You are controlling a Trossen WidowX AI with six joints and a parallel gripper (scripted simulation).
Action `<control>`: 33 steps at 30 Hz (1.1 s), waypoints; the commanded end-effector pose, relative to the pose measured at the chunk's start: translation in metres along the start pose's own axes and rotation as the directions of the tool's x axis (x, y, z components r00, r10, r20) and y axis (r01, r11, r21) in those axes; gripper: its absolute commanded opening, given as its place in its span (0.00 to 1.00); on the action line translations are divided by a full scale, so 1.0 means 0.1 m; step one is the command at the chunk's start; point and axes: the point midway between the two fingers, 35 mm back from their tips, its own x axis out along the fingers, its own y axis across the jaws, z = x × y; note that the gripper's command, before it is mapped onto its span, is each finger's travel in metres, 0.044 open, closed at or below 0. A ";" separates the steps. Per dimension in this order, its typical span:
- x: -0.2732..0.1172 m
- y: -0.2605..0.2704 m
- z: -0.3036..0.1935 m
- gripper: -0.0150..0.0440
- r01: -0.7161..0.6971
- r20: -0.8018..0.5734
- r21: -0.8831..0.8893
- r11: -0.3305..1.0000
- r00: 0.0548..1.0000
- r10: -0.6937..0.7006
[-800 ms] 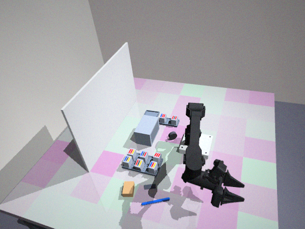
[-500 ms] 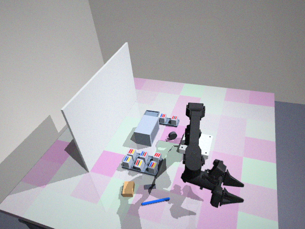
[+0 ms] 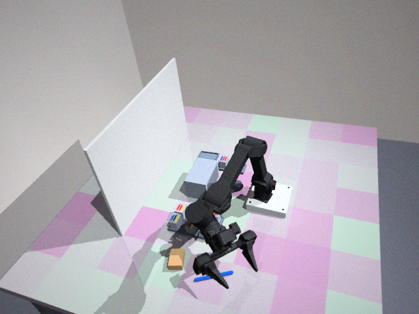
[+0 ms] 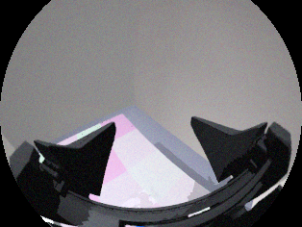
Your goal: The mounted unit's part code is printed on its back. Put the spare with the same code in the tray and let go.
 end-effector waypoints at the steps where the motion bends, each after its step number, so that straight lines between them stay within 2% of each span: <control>1: -0.41 -0.37 -0.21 1.00 0.154 -0.088 0.117 0.981 0.986 -0.144; 9: -1.63 -0.96 -0.74 1.00 0.511 -0.323 0.329 0.794 0.851 -0.414; 16: -2.72 -1.04 -1.13 1.00 0.727 -0.510 0.405 0.555 0.683 -0.523; 23: -3.55 -0.88 -1.43 1.00 0.843 -0.657 0.440 0.309 0.537 -0.529; 28: -4.35 -0.53 -1.70 1.00 0.900 -0.799 0.436 0.002 0.389 -0.459; 33: -5.05 0.01 -1.89 1.00 0.882 -0.906 0.369 -0.294 0.270 -0.327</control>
